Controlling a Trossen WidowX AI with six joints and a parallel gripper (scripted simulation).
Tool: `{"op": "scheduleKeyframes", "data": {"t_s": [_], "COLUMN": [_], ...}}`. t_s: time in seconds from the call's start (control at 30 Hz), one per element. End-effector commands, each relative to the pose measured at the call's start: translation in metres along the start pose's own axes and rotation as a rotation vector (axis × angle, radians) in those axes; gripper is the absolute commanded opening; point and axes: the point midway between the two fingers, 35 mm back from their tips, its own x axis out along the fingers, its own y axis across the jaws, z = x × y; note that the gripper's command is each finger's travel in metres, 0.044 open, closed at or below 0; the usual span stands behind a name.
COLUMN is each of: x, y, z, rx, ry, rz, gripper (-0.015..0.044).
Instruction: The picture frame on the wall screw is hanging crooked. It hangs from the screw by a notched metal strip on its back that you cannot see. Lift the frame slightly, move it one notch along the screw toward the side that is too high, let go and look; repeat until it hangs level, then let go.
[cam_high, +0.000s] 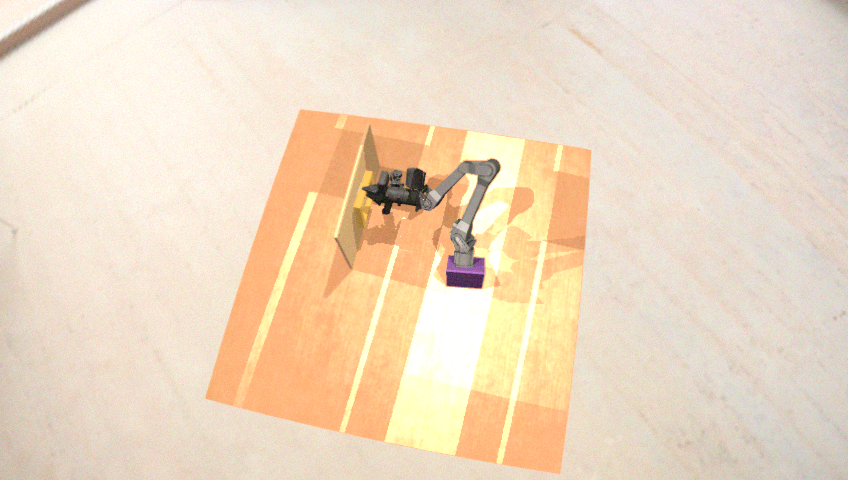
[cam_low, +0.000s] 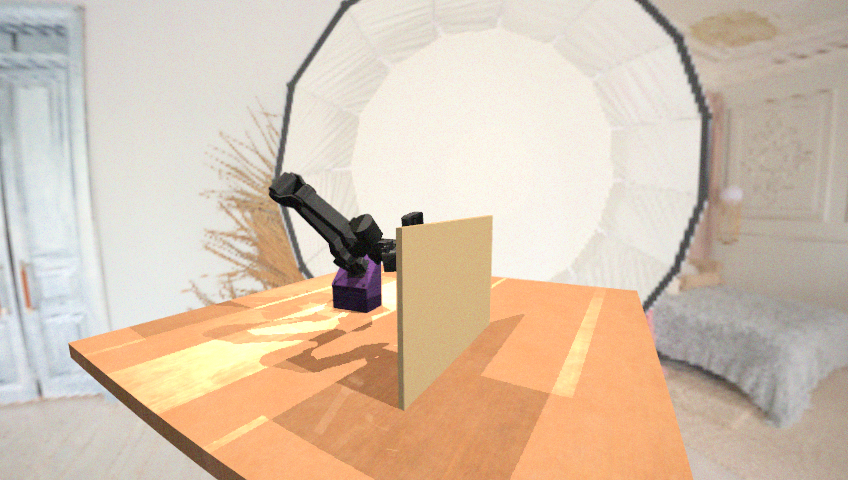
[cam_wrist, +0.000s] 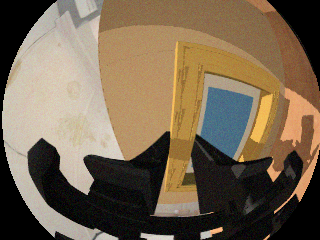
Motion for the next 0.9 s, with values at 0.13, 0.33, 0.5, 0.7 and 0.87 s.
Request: {"op": "scheduleKeyframes", "data": {"t_s": [0.13, 0.33, 0.5, 0.7, 0.87], "x": [0.0002, 0.0002, 0.0002, 0.0002, 0.0002], "y": [0.0031, 0.0037, 0.0033, 0.0033, 0.0025], "z": [-0.0032, -0.0061, -0.0066, -0.0069, -0.0069], "rx": [-0.006, -0.005, -0.005, -0.005, -0.005], "ry": [0.004, 0.004, 0.004, 0.004, 0.004], "rz": [0.011, 0.011, 0.011, 0.011, 0.011], "gripper": [0.0000, 0.0000, 0.0000, 0.0000, 0.0000]}}
